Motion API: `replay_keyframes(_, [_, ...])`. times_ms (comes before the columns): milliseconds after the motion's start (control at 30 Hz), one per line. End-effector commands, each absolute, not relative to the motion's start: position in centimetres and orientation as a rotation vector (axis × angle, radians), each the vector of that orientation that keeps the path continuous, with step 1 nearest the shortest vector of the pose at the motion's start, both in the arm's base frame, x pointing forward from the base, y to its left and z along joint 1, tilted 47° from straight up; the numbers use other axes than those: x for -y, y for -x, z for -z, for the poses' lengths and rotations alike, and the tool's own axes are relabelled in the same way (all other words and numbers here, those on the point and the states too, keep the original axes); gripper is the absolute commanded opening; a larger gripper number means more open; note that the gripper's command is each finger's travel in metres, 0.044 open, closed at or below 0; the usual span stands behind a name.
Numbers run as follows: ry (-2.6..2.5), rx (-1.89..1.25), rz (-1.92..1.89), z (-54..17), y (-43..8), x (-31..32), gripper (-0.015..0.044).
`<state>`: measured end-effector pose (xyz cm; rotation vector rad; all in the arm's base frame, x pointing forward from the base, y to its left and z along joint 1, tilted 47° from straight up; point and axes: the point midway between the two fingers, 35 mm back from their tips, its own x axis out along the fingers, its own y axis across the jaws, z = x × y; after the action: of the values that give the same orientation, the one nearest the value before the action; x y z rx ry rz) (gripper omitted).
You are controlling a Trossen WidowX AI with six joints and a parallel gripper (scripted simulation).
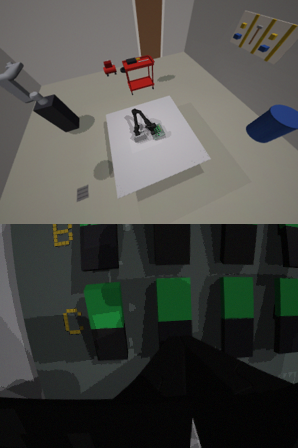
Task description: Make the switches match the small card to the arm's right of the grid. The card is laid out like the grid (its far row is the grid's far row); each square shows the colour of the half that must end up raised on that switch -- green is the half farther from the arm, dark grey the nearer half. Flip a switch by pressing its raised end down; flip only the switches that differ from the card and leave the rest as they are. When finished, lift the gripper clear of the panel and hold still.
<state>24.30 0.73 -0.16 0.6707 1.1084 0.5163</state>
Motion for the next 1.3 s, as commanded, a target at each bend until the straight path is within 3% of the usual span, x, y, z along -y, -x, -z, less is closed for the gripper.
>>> replay_keyframes(0, [-0.677, -1.109, -0.518, 0.2, -24.3, -0.9, 0.0])
replay_keyframes(1000, [-0.678, -1.108, -0.519, 0.4, -24.4, -1.1, 0.0])
replay_keyframes(1267, [-0.67, -1.135, -0.525, -3.6, -22.4, 3.3, 0.0])
